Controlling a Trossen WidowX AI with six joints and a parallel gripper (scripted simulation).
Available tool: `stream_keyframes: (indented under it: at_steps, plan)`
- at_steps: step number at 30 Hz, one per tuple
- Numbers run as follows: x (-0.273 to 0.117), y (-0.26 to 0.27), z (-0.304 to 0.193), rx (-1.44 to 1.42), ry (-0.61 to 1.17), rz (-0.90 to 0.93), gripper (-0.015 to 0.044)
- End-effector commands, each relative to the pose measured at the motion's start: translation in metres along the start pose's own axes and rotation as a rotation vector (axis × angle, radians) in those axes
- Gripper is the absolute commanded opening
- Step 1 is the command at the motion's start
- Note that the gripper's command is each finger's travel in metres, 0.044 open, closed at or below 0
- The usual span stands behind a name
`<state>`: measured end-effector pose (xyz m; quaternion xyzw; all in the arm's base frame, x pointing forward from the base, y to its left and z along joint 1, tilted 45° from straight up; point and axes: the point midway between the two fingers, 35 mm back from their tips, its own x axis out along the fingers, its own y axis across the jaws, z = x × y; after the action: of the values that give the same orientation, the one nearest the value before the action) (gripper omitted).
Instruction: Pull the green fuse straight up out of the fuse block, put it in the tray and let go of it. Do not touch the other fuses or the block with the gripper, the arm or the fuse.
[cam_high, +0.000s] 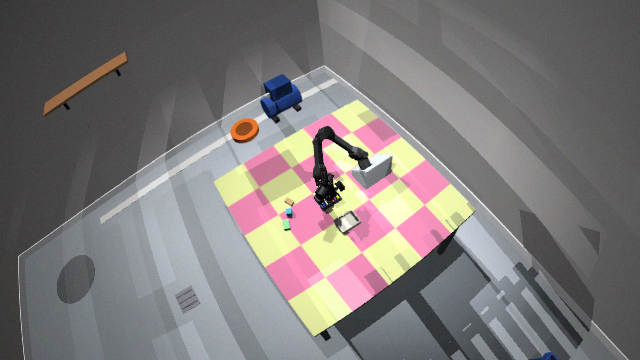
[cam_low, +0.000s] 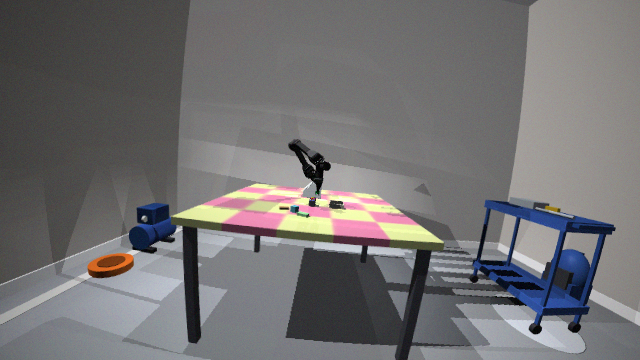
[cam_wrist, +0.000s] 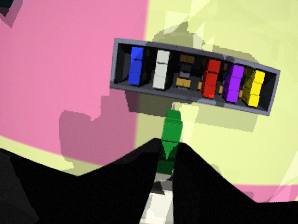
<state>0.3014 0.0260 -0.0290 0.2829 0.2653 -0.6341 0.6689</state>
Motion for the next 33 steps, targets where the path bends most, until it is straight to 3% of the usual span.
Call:
stream_keyframes:
  at_steps: [1, 23, 33]
  plan:
    - [-0.001, 0.0, -0.019, 0.0, 0.006, -0.004, 0.0]
    - [0.001, -0.02, -0.14, 0.004, 0.004, -0.006, 0.0]
    - [0.011, -0.021, -0.144, 0.005, 0.003, -0.006, 0.0]
